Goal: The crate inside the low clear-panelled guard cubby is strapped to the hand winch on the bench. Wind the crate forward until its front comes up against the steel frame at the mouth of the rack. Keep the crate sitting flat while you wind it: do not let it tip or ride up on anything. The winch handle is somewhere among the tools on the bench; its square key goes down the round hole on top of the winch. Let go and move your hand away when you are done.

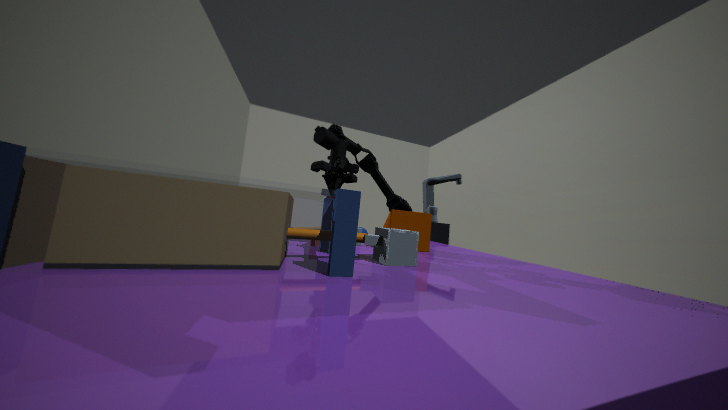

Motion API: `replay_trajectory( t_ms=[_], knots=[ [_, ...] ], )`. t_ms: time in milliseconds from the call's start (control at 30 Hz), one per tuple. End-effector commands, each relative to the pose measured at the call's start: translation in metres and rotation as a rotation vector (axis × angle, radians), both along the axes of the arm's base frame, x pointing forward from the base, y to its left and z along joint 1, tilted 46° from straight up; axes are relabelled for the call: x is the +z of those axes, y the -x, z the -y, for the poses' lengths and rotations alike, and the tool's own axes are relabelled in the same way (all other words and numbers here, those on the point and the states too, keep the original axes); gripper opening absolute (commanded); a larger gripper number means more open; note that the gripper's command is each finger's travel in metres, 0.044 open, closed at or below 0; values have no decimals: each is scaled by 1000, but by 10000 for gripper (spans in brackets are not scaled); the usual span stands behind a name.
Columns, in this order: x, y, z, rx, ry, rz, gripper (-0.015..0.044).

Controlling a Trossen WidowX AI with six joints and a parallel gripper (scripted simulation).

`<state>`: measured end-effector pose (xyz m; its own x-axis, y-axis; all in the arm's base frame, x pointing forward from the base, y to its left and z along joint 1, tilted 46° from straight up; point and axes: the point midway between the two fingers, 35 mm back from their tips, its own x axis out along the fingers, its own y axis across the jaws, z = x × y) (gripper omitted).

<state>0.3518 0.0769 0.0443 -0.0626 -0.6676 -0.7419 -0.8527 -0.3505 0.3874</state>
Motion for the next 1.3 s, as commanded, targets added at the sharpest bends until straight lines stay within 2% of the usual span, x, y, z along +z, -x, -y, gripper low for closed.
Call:
replay_trajectory(
  t_ms=[0,1267],
  knots=[
    [-11,6,-16,-89,-2,79,0],
    [-98,82,-113,-852,73,745,0]
  ],
)
